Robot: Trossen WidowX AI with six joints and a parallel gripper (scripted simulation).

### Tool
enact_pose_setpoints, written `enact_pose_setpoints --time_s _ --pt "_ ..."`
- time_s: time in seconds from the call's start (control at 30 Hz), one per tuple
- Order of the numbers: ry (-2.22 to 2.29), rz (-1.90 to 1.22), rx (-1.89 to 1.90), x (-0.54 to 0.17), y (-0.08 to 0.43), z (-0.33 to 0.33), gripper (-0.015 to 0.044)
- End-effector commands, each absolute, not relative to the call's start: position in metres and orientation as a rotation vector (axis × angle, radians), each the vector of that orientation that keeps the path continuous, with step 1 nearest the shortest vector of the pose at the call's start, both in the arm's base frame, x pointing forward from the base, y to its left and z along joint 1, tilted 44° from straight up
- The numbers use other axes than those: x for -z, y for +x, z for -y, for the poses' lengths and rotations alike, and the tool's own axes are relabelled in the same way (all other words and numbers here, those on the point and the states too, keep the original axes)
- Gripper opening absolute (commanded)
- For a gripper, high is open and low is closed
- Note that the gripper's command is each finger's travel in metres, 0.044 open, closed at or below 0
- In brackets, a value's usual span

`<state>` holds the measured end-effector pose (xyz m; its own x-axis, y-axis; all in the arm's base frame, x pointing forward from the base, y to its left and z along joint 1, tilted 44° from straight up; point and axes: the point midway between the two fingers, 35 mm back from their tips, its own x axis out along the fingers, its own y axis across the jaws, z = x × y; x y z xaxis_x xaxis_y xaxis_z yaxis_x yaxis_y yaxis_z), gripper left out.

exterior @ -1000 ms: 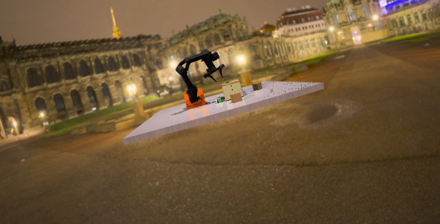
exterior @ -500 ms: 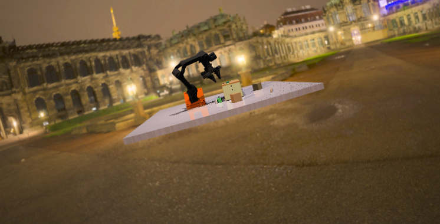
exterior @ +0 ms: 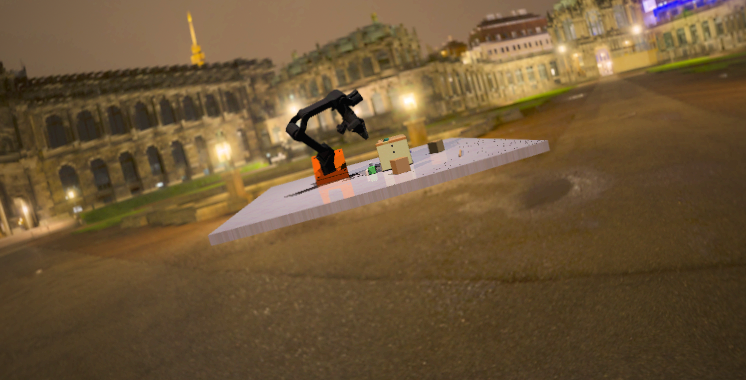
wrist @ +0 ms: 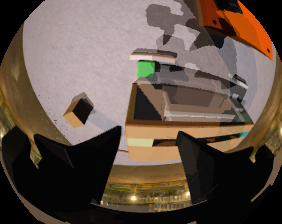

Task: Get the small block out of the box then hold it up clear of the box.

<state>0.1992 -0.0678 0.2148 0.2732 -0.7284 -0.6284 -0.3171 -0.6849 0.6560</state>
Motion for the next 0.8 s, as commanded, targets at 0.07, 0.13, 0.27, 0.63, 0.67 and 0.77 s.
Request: enact_pose_setpoints --time_s 0.07,0.13,0.27,0.63,0.67,0.77 --pt "2.108 0.9 1.382 -0.216 0.196 0.07 0.0285" --pt "2.148 0.949 1.375 -0.215 0.196 0.071 0.0285" --pt "2.412 1.308 1.291 -0.209 0.195 0.076 0.0285" --pt "2.99 2.517 0.541 -0.196 0.199 0.082 0.0285" --pt "3.005 2.65 0.421 -0.195 0.199 0.083 0.0285" --pt "2.989 3.009 0.046 -0.19 0.197 0.088 0.0285"
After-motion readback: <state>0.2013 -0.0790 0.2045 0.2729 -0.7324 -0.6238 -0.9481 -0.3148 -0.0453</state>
